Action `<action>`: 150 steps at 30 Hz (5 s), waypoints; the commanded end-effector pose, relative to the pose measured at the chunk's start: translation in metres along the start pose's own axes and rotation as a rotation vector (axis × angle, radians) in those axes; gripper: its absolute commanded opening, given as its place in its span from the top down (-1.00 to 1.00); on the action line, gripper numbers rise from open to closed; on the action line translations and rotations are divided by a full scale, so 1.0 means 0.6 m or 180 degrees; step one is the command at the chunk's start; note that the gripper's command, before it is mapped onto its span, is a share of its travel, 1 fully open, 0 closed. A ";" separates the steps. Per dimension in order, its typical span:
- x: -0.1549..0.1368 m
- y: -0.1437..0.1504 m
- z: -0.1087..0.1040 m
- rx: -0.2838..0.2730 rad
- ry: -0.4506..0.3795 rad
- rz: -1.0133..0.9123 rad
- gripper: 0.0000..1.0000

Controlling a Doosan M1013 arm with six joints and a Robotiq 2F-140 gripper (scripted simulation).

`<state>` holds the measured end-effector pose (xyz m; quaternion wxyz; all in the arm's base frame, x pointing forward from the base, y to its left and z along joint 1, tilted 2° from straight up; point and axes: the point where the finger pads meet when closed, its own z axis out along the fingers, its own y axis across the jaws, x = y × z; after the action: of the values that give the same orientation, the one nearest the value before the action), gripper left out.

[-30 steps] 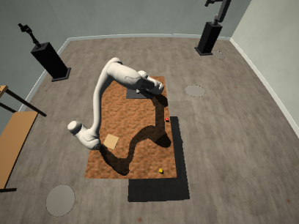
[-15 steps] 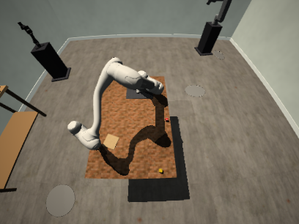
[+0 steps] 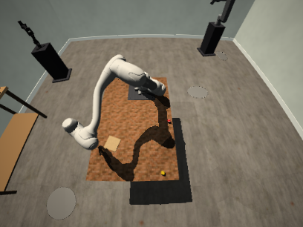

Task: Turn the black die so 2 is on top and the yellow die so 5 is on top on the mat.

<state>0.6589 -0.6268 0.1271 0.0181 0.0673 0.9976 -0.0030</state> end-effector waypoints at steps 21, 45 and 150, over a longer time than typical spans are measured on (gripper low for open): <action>-0.013 -0.002 -0.021 -0.0002 0.0001 0.0293 0.51; -0.001 0.000 -0.011 0.0078 -0.1574 0.0313 0.51; 0.017 0.002 0.114 0.0171 -0.3440 0.0287 0.51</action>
<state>0.6515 -0.6250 0.0581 0.5268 0.0994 0.8419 -0.0618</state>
